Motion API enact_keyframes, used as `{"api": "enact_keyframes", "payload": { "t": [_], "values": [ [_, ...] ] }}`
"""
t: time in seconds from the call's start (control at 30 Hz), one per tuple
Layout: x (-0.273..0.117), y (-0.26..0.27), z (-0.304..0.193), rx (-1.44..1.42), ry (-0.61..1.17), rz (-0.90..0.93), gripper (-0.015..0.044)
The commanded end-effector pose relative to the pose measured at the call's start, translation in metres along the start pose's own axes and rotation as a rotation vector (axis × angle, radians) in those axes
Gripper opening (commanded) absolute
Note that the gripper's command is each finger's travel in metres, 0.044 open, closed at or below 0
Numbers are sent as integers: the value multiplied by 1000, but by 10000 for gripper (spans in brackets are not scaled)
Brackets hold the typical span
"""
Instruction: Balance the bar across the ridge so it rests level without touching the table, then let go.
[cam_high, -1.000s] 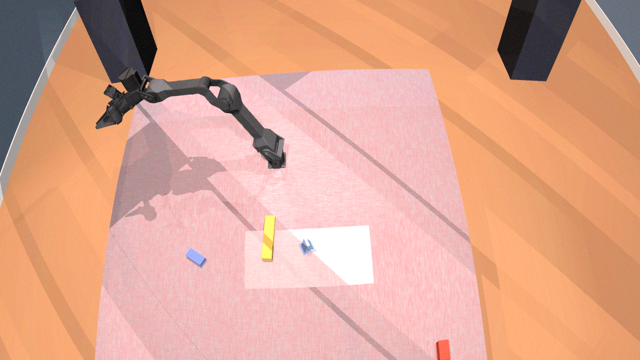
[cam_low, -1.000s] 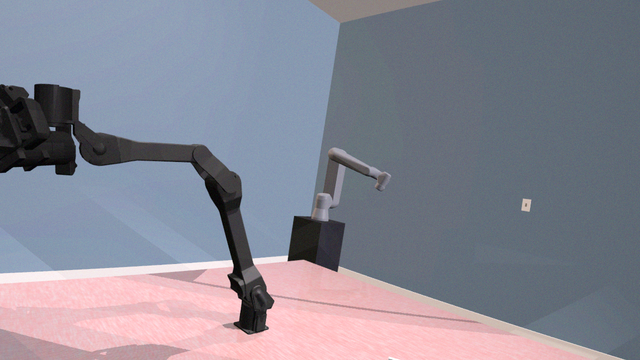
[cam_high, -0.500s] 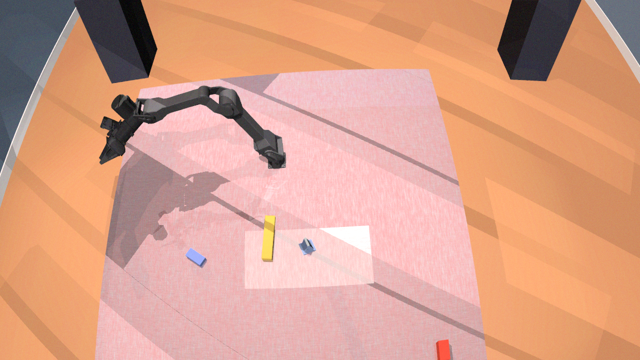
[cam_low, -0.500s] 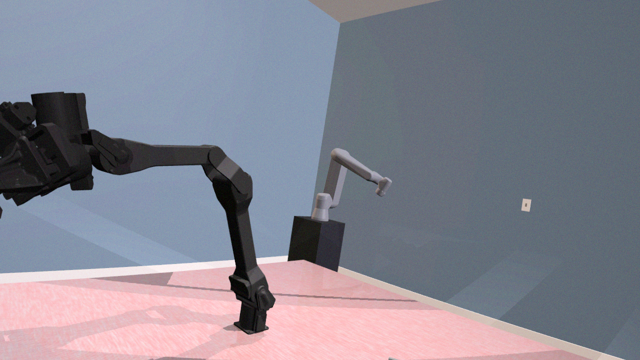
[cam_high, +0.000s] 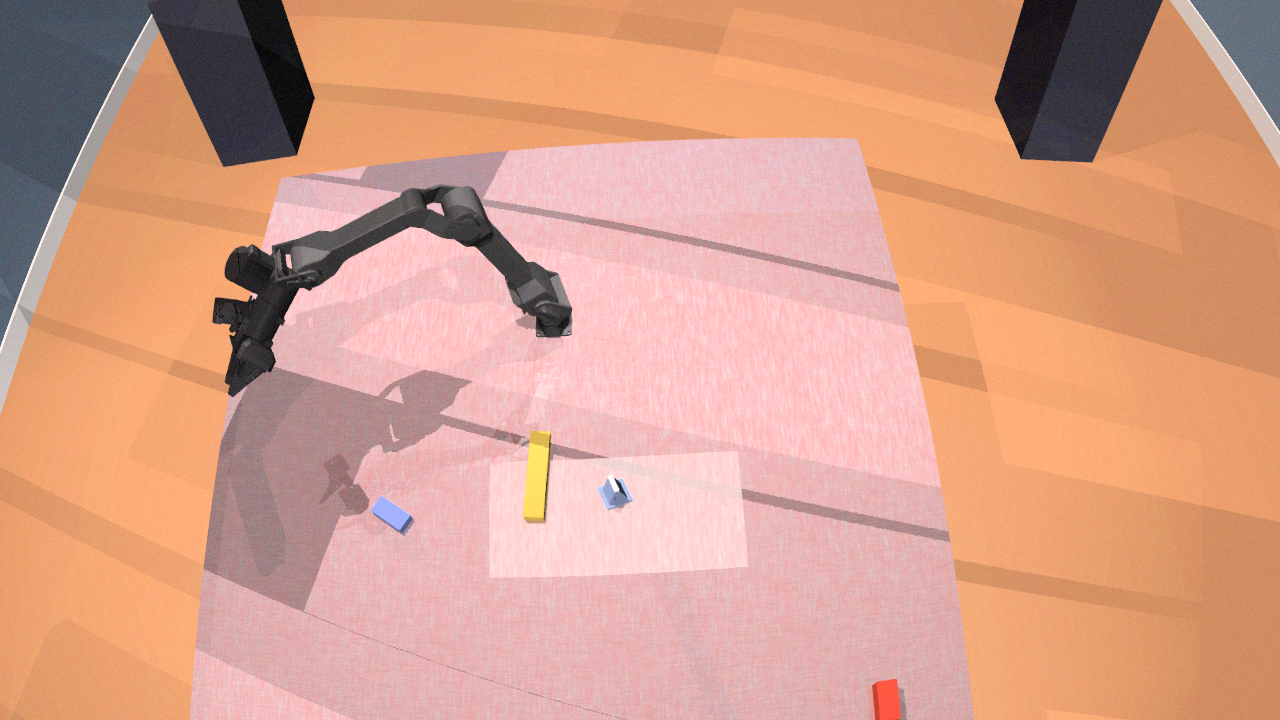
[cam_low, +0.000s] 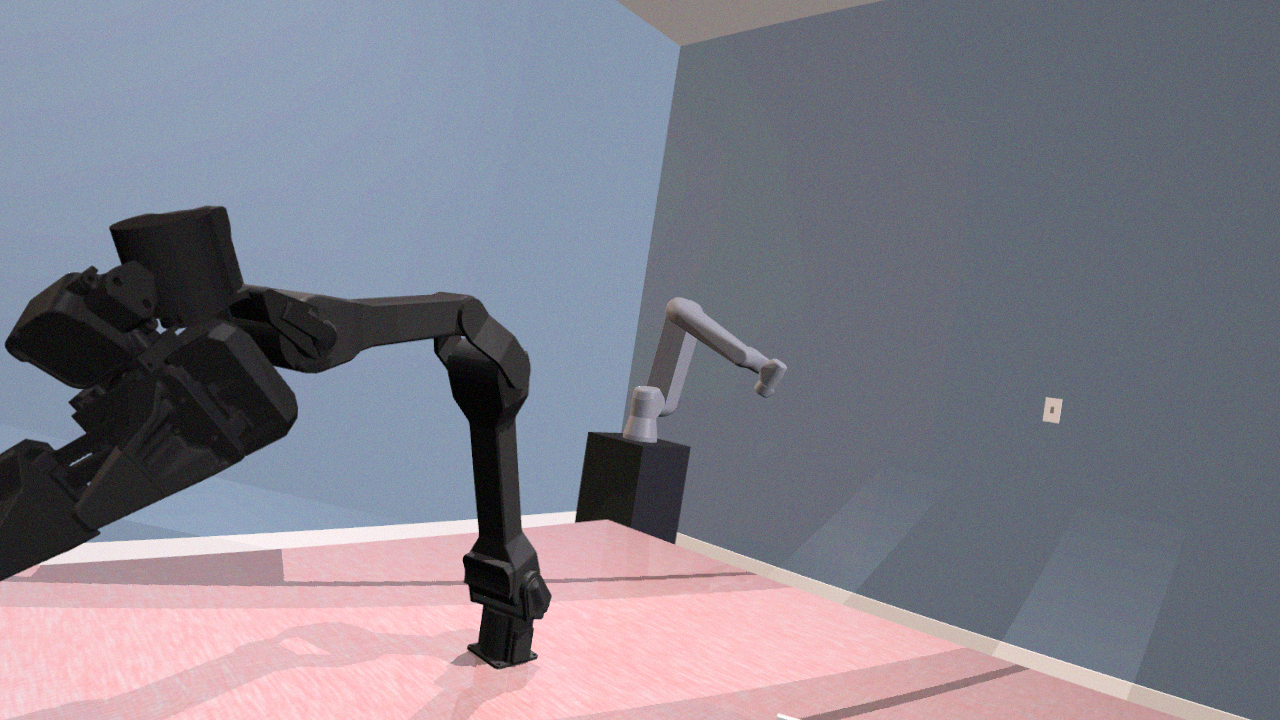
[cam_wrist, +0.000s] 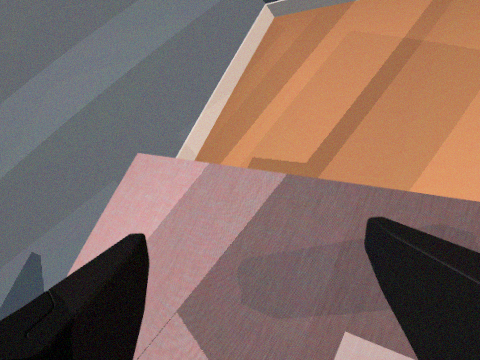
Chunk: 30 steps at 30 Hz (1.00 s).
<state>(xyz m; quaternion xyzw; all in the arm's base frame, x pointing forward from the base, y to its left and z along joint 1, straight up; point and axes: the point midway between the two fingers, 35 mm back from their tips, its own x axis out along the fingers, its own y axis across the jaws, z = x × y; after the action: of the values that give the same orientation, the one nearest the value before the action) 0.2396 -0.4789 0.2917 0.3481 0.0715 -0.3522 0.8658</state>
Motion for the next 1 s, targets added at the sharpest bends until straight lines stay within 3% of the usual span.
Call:
{"api": "enact_keyframes", "payload": {
  "t": [0.0,0.47,0.97],
  "values": [
    [13,16,-28,-9,74,-4,315],
    [37,75,-115,-96,310,-7,315],
    [32,129,-212,-248,564,-14,315]
  ]
}}
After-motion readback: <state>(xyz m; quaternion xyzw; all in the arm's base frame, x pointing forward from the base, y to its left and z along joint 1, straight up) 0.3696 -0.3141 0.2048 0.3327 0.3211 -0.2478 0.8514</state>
